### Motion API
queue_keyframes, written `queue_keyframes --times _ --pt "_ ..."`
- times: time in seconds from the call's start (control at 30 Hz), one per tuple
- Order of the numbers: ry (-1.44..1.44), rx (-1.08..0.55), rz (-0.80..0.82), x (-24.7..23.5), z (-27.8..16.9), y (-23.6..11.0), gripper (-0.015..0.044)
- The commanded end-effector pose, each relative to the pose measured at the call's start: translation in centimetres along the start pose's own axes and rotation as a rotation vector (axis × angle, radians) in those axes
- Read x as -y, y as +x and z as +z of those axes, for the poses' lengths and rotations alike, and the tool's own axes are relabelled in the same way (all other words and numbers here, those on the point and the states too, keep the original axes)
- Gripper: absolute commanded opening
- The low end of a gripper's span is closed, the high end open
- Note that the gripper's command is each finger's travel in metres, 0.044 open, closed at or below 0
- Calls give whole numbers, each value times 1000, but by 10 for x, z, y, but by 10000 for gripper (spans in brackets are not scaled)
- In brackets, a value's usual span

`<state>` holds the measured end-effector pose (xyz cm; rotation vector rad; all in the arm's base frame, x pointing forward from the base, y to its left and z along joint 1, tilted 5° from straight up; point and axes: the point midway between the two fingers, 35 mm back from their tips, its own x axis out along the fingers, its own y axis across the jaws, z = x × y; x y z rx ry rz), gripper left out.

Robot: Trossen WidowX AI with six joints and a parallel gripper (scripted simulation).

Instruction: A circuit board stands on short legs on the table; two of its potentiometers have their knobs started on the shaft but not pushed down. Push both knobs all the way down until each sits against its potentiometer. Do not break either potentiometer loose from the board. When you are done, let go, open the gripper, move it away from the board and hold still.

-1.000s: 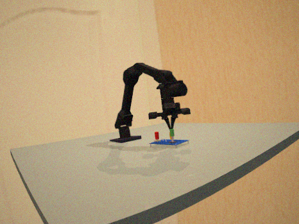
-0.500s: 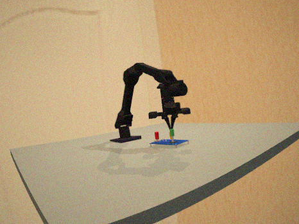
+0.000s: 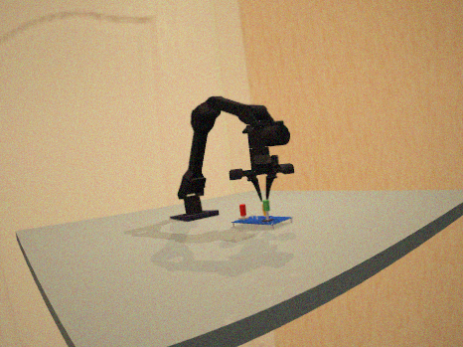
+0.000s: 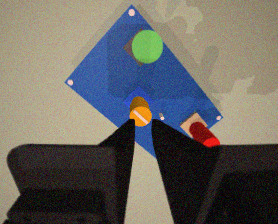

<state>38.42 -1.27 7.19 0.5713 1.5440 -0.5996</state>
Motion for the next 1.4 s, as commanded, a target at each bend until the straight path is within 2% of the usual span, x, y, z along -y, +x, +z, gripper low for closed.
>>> queue_keyframes --times 0.0,0.13,0.37,0.57,1.37 --pt "0 -1 -1 0 0 1 157" --pt "0 0 -1 6 -6 -3 263" --pt "3 -1 -2 63 -66 -27 440" --pt "5 -1 -3 102 -109 -27 440" --pt "5 -1 -3 102 -109 -27 440"
